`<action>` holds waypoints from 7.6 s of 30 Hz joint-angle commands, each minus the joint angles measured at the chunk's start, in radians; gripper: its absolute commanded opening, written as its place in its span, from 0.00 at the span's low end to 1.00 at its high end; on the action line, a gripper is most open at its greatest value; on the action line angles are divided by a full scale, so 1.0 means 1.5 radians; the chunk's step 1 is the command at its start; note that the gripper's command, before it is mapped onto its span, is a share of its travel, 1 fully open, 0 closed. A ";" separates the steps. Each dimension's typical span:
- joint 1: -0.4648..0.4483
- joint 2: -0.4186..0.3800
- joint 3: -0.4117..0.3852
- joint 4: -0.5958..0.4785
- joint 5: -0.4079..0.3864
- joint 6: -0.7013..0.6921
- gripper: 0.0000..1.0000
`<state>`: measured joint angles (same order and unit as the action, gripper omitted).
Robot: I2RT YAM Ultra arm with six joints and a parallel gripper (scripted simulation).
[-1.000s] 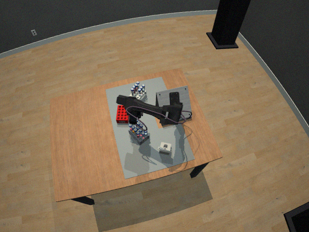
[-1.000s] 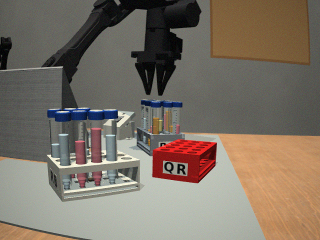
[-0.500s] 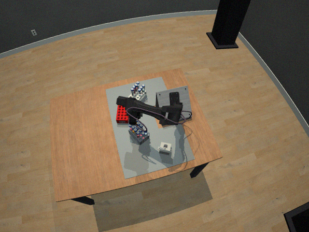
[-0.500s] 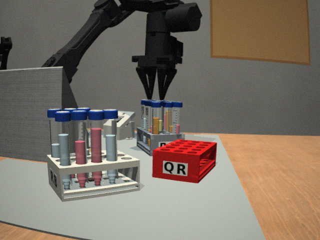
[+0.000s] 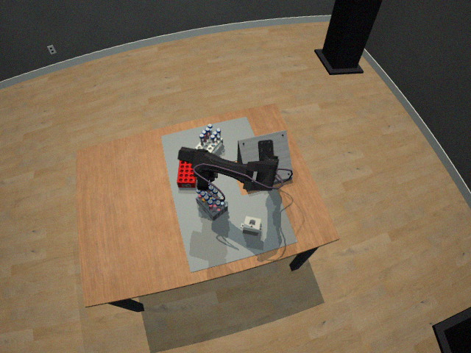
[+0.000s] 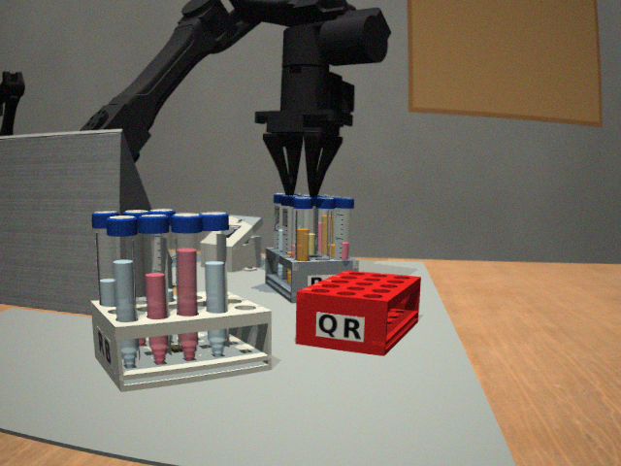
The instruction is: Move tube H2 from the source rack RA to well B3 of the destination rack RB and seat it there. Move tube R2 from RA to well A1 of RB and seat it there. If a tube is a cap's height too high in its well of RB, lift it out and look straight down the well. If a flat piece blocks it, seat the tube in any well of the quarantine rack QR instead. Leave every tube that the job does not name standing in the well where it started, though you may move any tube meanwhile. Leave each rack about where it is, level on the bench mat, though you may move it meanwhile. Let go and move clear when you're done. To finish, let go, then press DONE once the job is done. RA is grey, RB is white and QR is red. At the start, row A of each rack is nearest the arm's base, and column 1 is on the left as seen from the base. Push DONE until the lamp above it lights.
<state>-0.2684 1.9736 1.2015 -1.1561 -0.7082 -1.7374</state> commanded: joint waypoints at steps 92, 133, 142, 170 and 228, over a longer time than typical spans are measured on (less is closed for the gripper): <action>-0.031 -0.025 0.030 -0.047 0.004 -0.029 0.00; -0.082 0.005 0.104 -0.154 0.026 -0.089 0.00; -0.094 -0.017 0.084 -0.171 0.031 -0.103 0.00; -0.157 -0.002 0.055 -0.146 0.062 -0.173 0.00; -0.216 0.188 0.207 -0.148 0.083 0.365 0.00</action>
<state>-0.5682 2.2700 1.4944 -1.3613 -0.5823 -1.3308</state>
